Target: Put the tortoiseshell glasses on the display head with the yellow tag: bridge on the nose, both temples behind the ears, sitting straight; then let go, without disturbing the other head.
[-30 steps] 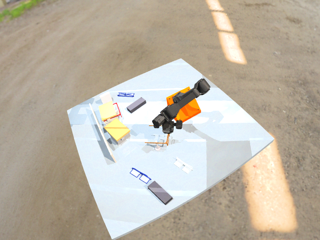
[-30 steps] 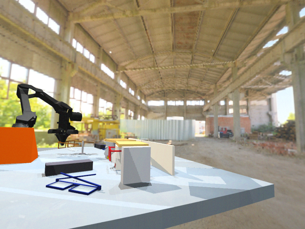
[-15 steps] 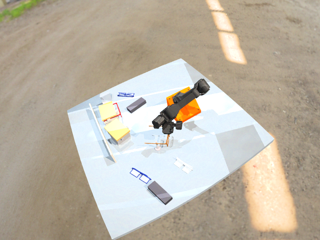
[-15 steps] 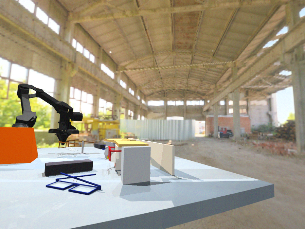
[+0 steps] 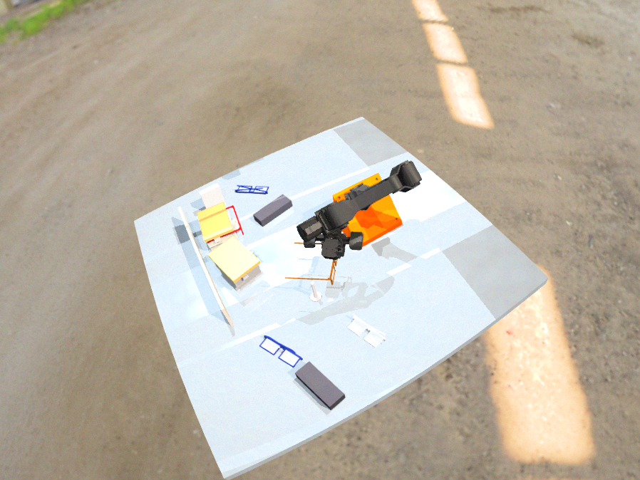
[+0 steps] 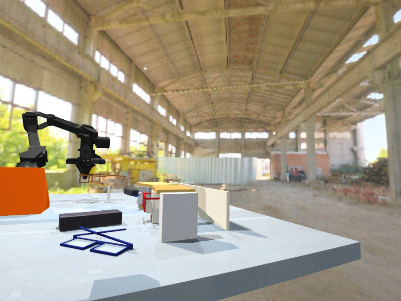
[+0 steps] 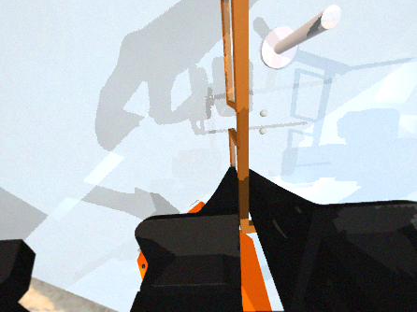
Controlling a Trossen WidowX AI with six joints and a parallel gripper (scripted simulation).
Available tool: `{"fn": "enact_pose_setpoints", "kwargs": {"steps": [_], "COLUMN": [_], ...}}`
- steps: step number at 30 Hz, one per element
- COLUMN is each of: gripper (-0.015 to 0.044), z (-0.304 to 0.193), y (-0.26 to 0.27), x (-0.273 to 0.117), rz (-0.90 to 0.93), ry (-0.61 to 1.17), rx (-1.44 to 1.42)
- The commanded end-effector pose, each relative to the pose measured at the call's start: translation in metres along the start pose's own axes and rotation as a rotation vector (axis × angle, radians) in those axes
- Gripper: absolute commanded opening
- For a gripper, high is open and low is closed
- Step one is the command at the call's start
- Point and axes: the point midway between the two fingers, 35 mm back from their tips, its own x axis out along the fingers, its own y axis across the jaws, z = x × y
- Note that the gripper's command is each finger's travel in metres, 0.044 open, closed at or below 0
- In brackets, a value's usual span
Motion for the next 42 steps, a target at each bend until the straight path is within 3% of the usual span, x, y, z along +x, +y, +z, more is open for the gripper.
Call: {"fn": "enact_pose_setpoints", "kwargs": {"steps": [1,34,42], "gripper": [0.0,0.0,0.0], "z": [0.0,-0.083,-0.085], "y": [-0.001,-0.135,-0.138], "x": [-0.004,-0.004,-0.001], "rz": [0.003,-0.004,-0.003], "ry": [-0.001,0.003,0.002], "rx": [0.012,1.021,1.042]}}
